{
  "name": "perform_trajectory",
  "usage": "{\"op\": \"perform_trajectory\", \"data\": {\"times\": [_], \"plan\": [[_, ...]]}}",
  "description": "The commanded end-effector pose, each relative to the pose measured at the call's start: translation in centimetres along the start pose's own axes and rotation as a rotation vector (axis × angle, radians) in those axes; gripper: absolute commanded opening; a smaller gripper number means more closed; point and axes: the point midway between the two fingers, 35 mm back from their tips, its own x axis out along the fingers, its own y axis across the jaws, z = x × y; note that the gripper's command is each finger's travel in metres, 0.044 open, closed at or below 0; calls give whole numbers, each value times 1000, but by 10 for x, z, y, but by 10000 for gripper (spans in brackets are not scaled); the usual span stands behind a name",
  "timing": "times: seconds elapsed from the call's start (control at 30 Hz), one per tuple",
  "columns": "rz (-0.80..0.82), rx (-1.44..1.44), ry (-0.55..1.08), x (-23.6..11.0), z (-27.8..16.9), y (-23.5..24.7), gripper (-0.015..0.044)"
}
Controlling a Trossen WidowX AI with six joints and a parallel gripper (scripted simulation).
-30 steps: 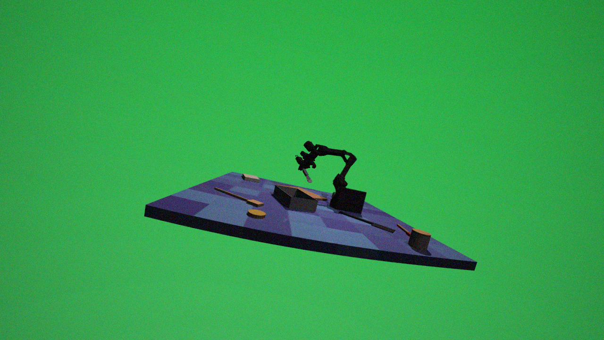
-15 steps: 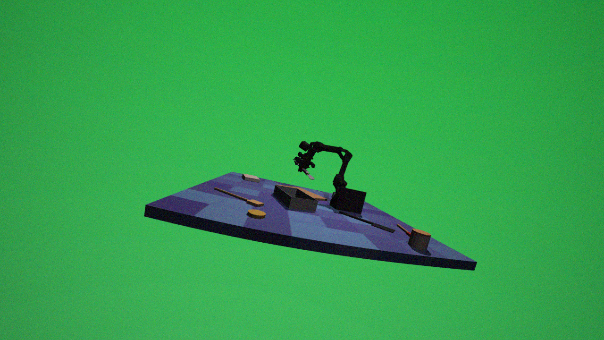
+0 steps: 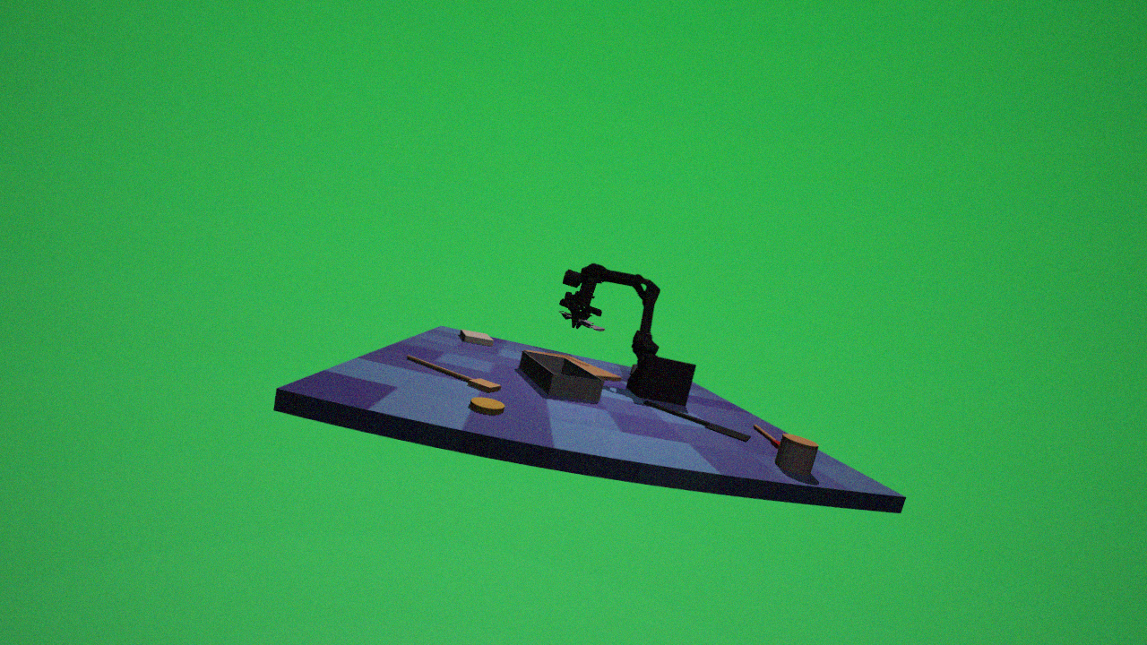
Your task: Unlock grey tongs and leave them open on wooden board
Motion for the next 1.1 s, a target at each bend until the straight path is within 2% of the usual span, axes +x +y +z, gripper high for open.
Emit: {"op": "perform_trajectory", "data": {"times": [0.0, 0.4, 1.07], "plan": [[-20, 31, 69, -2, -2, -6, -150], [-25, 36, 84, 0, -3, -6, -150], [-25, 36, 87, 32, -3, -3, -150]]}}
